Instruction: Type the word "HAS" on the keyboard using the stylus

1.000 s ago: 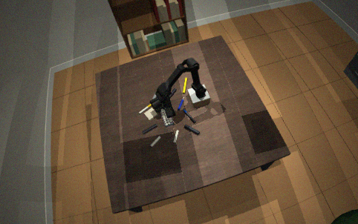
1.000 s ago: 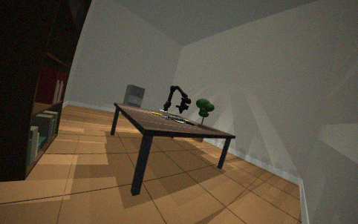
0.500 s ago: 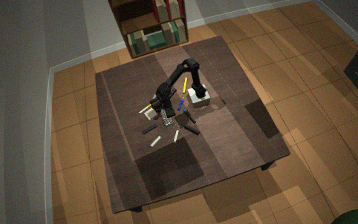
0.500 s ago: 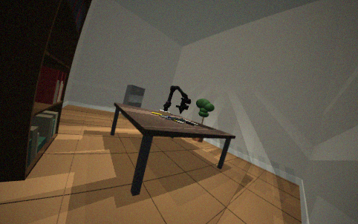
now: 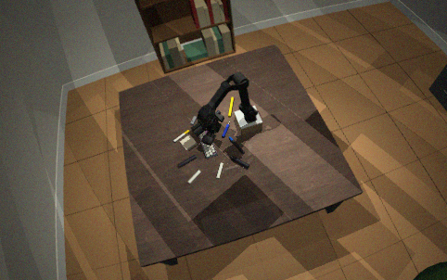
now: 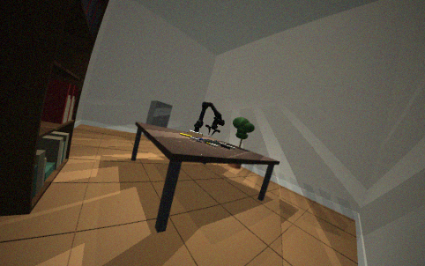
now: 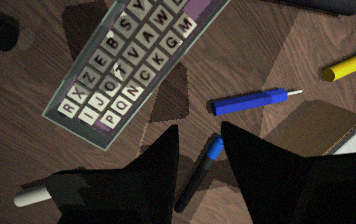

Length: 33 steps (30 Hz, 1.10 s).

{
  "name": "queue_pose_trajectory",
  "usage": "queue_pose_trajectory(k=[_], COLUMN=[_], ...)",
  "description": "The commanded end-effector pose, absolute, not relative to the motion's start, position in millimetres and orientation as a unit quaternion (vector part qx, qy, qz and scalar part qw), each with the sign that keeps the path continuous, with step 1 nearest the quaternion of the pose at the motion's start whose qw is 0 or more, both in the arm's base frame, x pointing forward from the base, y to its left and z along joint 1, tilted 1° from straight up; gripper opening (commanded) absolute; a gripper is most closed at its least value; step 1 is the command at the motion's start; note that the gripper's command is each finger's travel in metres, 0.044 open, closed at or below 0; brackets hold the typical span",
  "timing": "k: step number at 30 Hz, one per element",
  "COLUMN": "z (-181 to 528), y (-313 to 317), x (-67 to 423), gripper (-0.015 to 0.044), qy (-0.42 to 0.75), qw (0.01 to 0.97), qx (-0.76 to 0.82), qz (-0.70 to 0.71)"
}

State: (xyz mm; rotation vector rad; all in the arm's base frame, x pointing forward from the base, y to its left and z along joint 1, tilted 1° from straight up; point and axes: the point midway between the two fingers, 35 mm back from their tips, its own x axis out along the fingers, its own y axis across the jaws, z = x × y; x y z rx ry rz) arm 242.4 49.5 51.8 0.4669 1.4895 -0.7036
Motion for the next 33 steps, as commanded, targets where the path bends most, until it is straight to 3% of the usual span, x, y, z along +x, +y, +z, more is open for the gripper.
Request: queue_pose_trajectory(k=[1, 12, 33], z=[39.1, 30.8, 27.7], y=[24.1, -6.8, -7.1], x=[209.7, 168.9, 169.5], gripper=[0.015, 0.015, 0.015], qy=[0.529, 0.217, 0.207], qw=[0.556, 0.389, 0.384], qx=[0.334, 0.458, 0.461], qz=[-0.547, -0.77, -0.773])
